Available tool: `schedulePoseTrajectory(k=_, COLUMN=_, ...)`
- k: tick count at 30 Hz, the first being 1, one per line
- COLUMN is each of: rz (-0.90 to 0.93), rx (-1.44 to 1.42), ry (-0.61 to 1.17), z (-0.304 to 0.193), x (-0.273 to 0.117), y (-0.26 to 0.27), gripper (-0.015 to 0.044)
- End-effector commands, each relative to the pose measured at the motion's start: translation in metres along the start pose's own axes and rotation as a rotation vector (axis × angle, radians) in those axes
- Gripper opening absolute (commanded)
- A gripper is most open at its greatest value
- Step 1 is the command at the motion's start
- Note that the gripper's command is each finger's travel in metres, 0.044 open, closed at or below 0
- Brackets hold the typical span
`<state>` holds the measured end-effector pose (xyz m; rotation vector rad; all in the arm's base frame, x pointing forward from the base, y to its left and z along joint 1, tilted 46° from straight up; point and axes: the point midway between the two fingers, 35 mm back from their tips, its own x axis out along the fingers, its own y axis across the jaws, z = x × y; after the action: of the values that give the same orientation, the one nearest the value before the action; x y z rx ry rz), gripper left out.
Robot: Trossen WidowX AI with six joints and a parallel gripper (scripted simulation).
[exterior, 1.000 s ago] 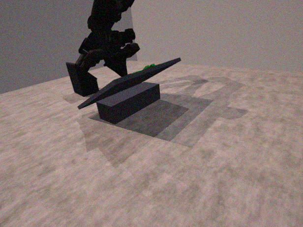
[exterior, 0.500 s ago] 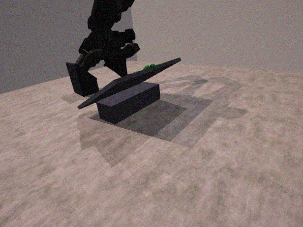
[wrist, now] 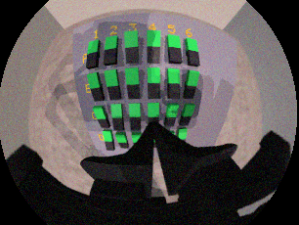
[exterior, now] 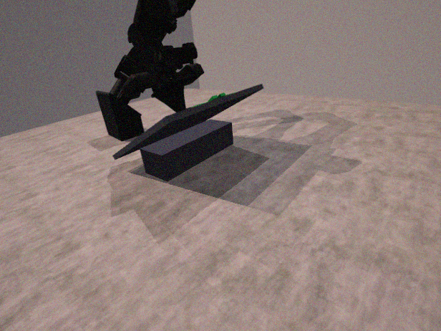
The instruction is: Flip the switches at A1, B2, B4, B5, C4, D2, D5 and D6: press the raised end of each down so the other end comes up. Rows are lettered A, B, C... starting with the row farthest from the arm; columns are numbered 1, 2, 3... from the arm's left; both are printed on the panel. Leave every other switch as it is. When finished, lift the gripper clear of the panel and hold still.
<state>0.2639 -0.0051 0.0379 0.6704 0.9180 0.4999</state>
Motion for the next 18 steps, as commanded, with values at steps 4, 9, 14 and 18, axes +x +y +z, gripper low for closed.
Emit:
schedulePoseTrajectory(k=4, rz=-0.004, rx=0.006, ry=0.001, z=-0.0005, x=0.0012, y=-0.0009, gripper=0.0000)
schedulePoseTrajectory(k=9, rz=-0.004, rx=0.006, ry=0.001, z=-0.0005, x=0.0019, y=-0.0008, gripper=0.0000)
schedulePoseTrajectory(k=14, rz=-0.004, rx=0.006, ry=0.001, z=-0.0005, x=0.0026, y=-0.0008, gripper=0.0000)
schedulePoseTrajectory(k=18, rz=-0.004, rx=0.006, ry=0.001, z=-0.0006, x=0.0031, y=-0.0008, gripper=0.0000)
